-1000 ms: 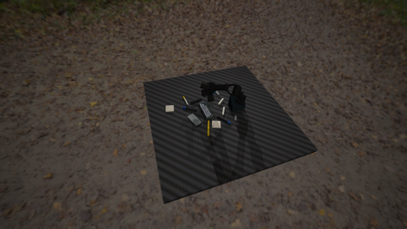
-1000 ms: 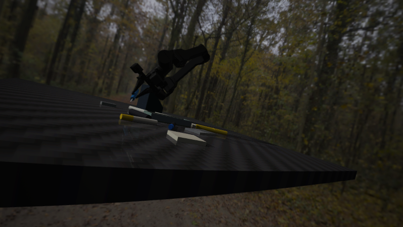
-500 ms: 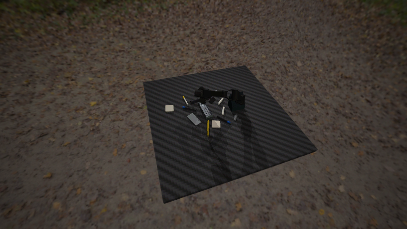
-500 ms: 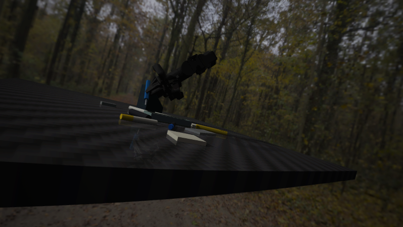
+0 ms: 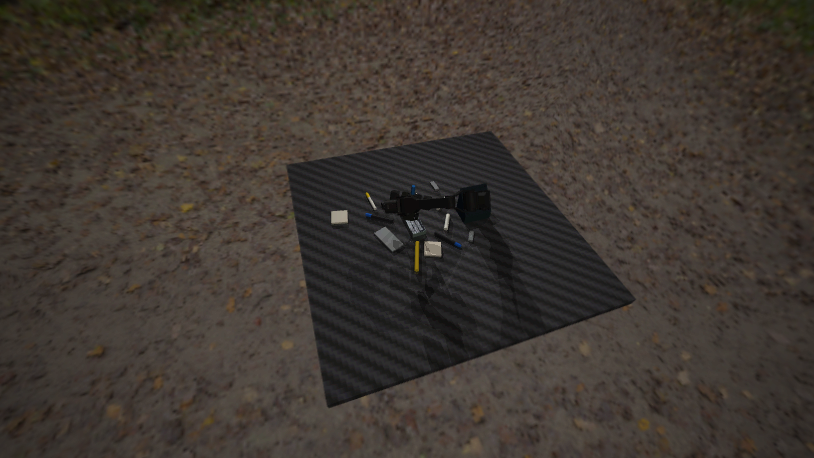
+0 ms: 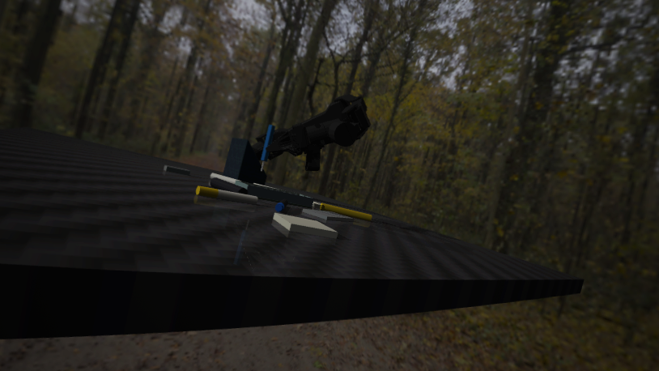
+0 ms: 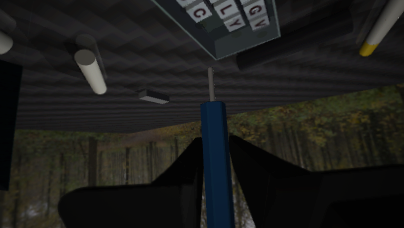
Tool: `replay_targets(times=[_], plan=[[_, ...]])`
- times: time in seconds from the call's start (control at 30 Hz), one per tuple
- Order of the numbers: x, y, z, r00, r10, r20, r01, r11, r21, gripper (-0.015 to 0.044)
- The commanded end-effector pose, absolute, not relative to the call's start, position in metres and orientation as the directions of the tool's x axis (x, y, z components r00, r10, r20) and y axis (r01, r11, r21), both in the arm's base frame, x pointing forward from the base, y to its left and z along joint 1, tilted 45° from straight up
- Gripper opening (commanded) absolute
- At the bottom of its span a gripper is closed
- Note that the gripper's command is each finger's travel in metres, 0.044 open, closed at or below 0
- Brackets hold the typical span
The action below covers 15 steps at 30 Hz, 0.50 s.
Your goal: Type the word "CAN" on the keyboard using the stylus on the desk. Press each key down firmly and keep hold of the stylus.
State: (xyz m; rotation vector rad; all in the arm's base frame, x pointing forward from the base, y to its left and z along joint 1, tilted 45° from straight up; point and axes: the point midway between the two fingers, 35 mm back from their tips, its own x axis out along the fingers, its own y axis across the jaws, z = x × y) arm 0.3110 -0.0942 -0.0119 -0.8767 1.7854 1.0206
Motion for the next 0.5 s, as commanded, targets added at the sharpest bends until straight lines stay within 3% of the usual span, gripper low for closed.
replay_targets(times=[0.0, 0.47], plan=[[0.312, -0.094, -0.006, -0.378, -0.171, -0.910, -0.881, 0.369, 0.296, 0.0000], [0.312, -0.070, -0.031, -0.378, -0.170, -0.910, -0.881, 0.368, 0.297, 0.0000]])
